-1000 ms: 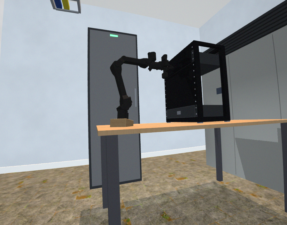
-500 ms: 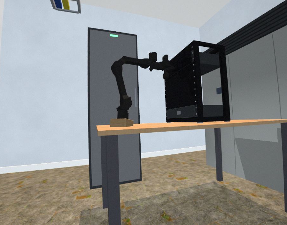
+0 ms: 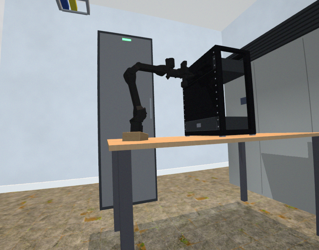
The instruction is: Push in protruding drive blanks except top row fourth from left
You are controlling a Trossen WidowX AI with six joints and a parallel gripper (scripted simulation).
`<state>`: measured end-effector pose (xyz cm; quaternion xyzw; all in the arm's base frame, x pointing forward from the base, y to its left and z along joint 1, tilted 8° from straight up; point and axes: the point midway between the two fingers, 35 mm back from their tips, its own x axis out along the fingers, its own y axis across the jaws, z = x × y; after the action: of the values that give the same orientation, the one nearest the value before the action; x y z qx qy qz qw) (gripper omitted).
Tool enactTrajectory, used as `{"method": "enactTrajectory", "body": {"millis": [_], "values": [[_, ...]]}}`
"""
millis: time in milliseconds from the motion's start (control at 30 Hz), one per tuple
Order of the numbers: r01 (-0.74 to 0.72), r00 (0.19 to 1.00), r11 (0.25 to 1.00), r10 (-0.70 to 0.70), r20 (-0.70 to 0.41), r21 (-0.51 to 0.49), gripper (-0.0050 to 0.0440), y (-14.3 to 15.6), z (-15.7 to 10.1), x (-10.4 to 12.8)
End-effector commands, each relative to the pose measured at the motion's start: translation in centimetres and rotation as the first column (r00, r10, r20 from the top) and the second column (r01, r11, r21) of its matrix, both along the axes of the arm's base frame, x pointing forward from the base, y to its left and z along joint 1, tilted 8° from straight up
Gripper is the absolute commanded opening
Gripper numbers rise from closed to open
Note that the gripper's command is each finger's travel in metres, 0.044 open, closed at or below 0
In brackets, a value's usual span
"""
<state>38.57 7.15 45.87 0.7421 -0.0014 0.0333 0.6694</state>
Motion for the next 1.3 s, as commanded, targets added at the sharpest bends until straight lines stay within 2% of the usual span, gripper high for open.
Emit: {"method": "enactTrajectory", "body": {"millis": [0, 133, 1267], "values": [[-0.004, 0.999, 1.000, 0.004, 0.034, 0.011, 0.0000, -0.08, 1.50, 0.03], [-0.004, 0.999, 1.000, 0.004, 0.034, 0.011, 0.0000, -0.01, 1.73, 0.59], [-0.004, 0.999, 1.000, 0.004, 0.034, 0.011, 0.0000, -0.01, 1.73, 0.60]]}}
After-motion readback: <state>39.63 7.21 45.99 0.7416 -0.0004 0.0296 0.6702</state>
